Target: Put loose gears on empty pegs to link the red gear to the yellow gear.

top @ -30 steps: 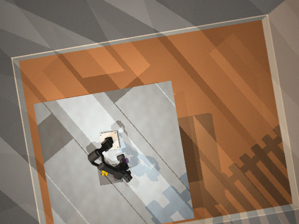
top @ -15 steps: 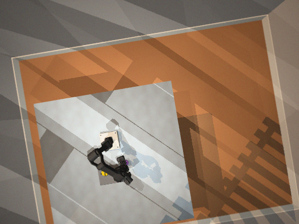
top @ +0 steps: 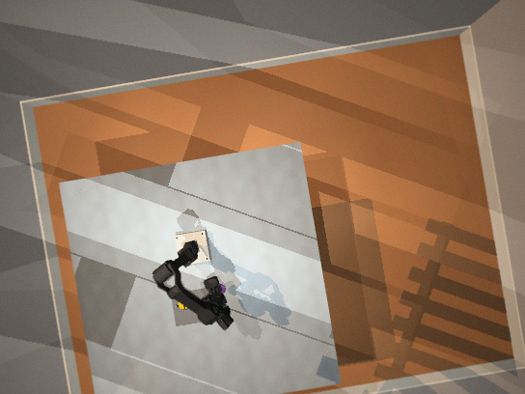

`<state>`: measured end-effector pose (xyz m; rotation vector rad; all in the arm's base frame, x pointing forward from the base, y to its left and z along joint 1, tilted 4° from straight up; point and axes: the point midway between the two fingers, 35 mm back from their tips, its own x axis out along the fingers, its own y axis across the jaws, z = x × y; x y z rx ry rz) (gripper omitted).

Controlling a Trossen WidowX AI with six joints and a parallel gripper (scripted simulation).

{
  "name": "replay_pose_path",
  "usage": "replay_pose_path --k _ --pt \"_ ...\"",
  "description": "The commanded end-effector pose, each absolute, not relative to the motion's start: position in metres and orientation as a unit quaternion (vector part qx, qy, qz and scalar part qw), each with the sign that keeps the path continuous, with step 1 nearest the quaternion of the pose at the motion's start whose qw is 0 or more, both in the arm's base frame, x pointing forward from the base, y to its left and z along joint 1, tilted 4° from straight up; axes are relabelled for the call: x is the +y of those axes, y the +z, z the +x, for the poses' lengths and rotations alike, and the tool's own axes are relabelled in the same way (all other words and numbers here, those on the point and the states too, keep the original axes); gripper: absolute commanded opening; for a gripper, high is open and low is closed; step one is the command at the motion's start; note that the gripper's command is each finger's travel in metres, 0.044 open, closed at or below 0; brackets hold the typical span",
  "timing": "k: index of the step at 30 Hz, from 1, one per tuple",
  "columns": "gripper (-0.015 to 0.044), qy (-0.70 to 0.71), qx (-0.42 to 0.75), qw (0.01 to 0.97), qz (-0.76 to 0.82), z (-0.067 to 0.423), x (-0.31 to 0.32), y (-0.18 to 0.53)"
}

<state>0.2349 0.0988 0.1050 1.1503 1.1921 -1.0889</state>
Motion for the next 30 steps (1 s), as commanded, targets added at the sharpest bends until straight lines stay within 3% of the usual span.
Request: replay_pose_path --k 1,30 --pt "0.0000 -0.458 0.499 0.549 0.490 0.237 0.100 0.118" --pt "0.0000 -0.458 0.499 0.549 0.490 0.228 0.100 0.178"
